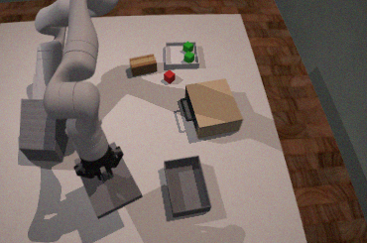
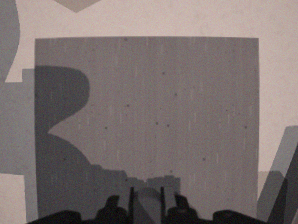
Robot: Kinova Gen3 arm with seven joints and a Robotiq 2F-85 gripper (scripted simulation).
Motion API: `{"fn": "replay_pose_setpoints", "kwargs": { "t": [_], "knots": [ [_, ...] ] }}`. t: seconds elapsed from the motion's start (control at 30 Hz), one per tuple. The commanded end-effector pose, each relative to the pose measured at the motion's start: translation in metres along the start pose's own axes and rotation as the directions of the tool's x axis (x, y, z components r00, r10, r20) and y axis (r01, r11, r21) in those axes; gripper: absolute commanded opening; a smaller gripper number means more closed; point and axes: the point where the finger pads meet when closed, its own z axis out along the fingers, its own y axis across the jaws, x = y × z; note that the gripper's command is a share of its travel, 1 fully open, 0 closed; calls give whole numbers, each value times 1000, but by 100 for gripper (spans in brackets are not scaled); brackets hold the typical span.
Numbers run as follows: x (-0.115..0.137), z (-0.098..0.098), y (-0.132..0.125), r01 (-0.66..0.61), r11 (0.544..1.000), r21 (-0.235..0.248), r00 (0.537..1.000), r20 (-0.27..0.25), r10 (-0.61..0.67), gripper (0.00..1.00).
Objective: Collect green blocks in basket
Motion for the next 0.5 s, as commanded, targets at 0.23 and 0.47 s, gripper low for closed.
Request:
{"fn": "replay_pose_setpoints", "kwargs": {
  "t": [0.23, 0.47],
  "knots": [
    [-59, -5, 71, -131, 991, -9, 991, 13, 131, 10],
    [-76, -4, 111, -190, 982, -13, 982, 8, 190, 10]
  ]
}}
